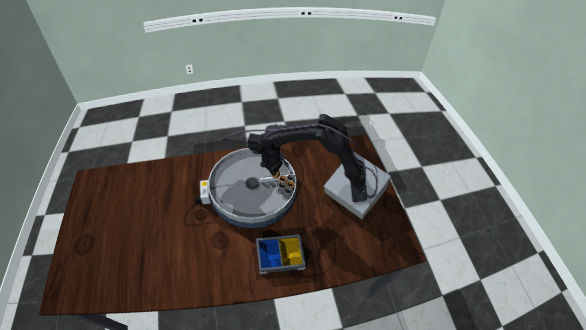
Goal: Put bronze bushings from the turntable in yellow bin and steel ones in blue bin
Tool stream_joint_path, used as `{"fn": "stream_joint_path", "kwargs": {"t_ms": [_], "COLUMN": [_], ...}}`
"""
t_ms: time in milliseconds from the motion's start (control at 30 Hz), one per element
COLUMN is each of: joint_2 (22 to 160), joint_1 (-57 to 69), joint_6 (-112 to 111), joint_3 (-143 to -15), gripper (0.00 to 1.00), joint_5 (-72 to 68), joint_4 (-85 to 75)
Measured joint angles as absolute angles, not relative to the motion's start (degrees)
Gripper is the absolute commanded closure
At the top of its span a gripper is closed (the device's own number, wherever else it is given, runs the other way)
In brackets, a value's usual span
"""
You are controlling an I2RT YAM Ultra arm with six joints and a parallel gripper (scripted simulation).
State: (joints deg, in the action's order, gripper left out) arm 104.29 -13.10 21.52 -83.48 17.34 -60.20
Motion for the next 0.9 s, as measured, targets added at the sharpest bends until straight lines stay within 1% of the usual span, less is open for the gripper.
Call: {"fn": "stream_joint_path", "kwargs": {"t_ms": [400, 900], "joint_2": [103.3, 97.2], "joint_1": [-11.1, 1.7], "joint_6": [22.4, 29.3], "joint_3": [-82.4, -79.4], "gripper": [1.00, 1.00], "joint_5": [17.0, 14.9], "joint_4": [-60.2, -59.2]}}
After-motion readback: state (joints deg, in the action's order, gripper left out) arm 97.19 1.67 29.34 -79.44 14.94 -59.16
